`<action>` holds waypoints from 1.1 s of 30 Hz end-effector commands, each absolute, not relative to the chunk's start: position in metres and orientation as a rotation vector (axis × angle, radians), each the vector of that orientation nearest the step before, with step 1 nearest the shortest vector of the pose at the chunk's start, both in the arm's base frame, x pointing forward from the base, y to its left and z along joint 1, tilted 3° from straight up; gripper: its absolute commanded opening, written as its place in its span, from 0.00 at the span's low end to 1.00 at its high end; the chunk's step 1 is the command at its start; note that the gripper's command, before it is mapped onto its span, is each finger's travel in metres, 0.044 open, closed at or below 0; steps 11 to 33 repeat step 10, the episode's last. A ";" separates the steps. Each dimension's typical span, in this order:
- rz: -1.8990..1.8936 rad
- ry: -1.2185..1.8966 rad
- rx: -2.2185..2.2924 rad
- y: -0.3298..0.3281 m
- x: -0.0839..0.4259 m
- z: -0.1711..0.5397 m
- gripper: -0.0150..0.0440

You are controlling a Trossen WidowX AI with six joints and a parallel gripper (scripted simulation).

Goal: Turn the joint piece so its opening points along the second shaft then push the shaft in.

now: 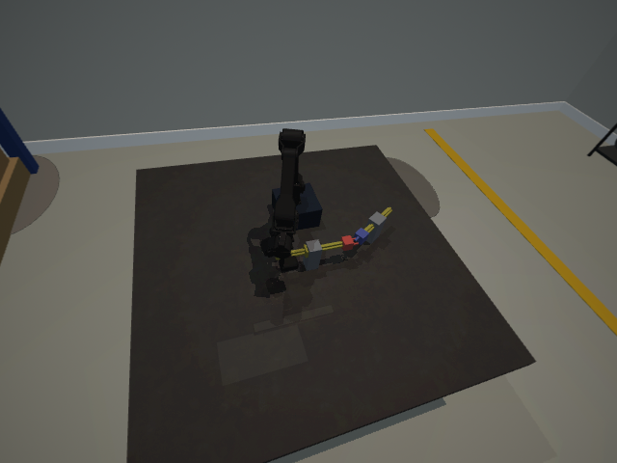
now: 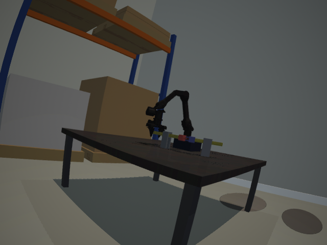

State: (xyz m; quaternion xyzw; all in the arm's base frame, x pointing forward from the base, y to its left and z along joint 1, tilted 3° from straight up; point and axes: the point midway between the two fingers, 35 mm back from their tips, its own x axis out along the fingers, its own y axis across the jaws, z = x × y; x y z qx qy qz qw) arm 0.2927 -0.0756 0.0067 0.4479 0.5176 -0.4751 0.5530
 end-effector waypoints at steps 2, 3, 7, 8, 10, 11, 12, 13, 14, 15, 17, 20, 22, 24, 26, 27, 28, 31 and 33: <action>-1.122 1.224 1.058 -0.076 0.293 0.007 1.00; -1.122 1.224 1.058 -0.076 0.293 0.007 1.00; -1.117 1.226 1.063 -0.074 0.293 0.027 1.00; -1.115 1.227 1.064 -0.074 0.293 0.034 1.00; -1.114 1.227 1.065 -0.073 0.293 0.037 1.00; -1.114 1.227 1.065 -0.073 0.293 0.037 1.00; -1.114 1.227 1.065 -0.073 0.293 0.037 1.00; -1.114 1.227 1.065 -0.073 0.293 0.037 1.00; -1.114 1.227 1.065 -0.073 0.293 0.037 1.00; -1.114 1.227 1.065 -0.073 0.293 0.037 1.00; -1.114 1.227 1.065 -0.073 0.293 0.037 1.00; -1.114 1.227 1.065 -0.073 0.293 0.037 1.00; -1.114 1.227 1.065 -0.073 0.293 0.037 1.00; -1.114 1.227 1.065 -0.073 0.293 0.037 1.00; -1.114 1.227 1.065 -0.073 0.293 0.037 1.00; -1.114 1.227 1.065 -0.073 0.293 0.037 1.00; -1.114 1.227 1.065 -0.073 0.293 0.037 1.00; -1.114 1.227 1.065 -0.073 0.293 0.037 1.00; -1.114 1.227 1.065 -0.073 0.293 0.037 1.00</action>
